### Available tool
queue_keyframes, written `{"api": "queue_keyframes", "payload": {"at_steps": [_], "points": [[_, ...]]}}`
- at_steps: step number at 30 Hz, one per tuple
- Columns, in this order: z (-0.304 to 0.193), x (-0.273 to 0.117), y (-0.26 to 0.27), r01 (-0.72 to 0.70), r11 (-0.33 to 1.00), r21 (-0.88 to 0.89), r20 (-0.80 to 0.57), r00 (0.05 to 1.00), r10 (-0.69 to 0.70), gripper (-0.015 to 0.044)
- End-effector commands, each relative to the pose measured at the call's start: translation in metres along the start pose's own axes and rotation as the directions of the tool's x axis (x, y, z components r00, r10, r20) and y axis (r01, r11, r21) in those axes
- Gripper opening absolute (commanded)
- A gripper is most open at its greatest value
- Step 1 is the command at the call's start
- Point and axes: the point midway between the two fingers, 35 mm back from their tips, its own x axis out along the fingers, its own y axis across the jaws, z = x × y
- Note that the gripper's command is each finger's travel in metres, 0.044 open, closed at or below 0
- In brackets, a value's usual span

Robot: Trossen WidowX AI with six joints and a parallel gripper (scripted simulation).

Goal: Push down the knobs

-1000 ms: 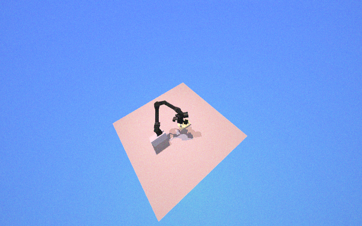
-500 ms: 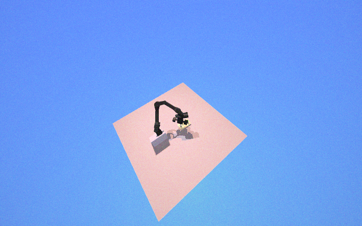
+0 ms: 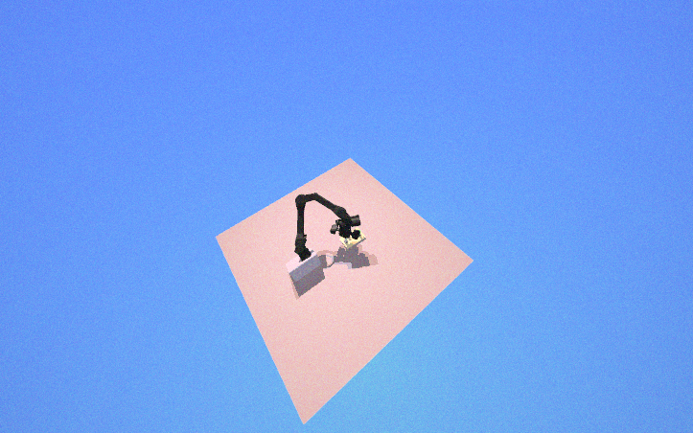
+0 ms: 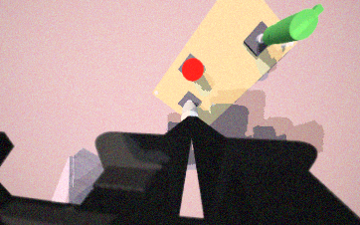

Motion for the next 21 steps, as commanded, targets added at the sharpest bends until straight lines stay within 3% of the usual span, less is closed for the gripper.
{"api": "queue_keyframes", "payload": {"at_steps": [1, 21], "points": [[-0.0003, 0.0027, 0.0017, -0.007, 1.0, 0.005, 0.001, 1.0, 0.007, 0.0], [-0.0003, 0.0032, 0.0017, -0.007, 1.0, 0.005, 0.001, 1.0, 0.007, 0.0]]}}
